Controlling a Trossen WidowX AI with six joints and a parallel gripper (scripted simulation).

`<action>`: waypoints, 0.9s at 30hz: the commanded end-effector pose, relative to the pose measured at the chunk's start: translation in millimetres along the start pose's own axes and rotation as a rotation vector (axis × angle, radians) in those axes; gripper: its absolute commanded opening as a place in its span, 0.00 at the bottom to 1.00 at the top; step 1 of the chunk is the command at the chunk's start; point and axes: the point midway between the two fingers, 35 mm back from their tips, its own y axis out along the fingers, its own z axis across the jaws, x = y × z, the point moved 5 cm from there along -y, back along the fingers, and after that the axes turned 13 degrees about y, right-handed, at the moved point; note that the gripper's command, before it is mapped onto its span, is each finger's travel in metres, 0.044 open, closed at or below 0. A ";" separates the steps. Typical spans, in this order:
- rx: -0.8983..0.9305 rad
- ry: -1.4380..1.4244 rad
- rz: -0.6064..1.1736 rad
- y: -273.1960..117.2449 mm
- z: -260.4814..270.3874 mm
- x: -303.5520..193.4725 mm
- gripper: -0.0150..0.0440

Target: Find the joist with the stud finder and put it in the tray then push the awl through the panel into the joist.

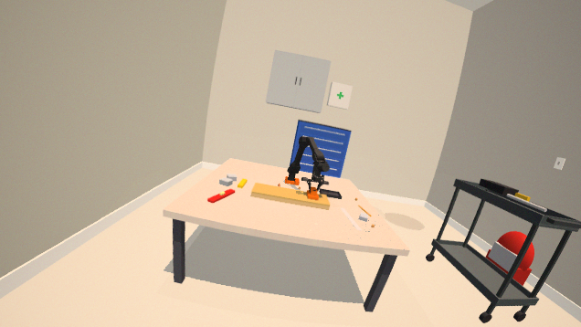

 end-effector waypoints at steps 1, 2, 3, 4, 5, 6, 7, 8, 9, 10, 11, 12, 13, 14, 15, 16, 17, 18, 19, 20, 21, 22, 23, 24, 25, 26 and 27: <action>-0.005 0.001 0.000 0.1 -16.4 2.5 0.25; -0.005 0.001 0.000 0.1 -19.7 3.3 0.25; -0.005 0.001 0.000 0.1 -23.1 4.1 0.25; -0.006 0.001 0.000 0.1 -26.5 4.8 0.25; -0.006 0.001 0.000 0.1 -29.8 5.6 0.25; -0.006 0.000 0.000 0.1 -33.2 6.4 0.25; -0.006 0.000 0.000 0.1 -36.6 7.1 0.25; -0.007 0.000 0.000 0.1 -40.0 7.9 0.25; -0.007 0.000 0.000 0.1 -43.3 8.7 0.25; -0.007 0.000 0.000 0.1 -46.7 9.5 0.25; -0.008 0.000 0.000 0.0 -50.1 10.2 0.25; -0.008 0.000 -0.001 0.0 -53.4 11.0 0.25; -0.008 0.000 -0.001 0.0 -56.8 11.8 0.25; -0.009 0.000 -0.001 0.0 -60.2 12.5 0.25; -0.009 0.000 -0.001 0.0 -63.5 13.3 0.25; -0.009 -0.001 -0.001 0.0 -66.9 14.1 0.25; -0.010 -0.001 -0.001 -0.1 -70.3 14.9 0.25; -0.010 -0.001 -0.001 -0.1 -73.6 15.6 0.25; -0.010 -0.001 -0.001 -0.1 -77.0 16.4 0.25; -0.010 -0.001 -0.001 -0.1 -80.4 17.2 0.25; -0.011 -0.001 -0.001 -0.2 -83.7 18.0 0.25; -0.011 -0.001 -0.001 -0.2 -87.1 18.7 0.25; -0.011 -0.001 -0.001 -0.2 -90.5 19.5 0.25; -0.012 -0.001 -0.001 -0.3 -93.9 20.3 0.25; -0.012 -0.001 -0.002 -0.3 -97.2 21.1 0.25; -0.012 -0.001 -0.002 -0.3 -100.6 21.8 0.25; -0.013 -0.002 -0.002 -0.4 -104.0 22.6 0.25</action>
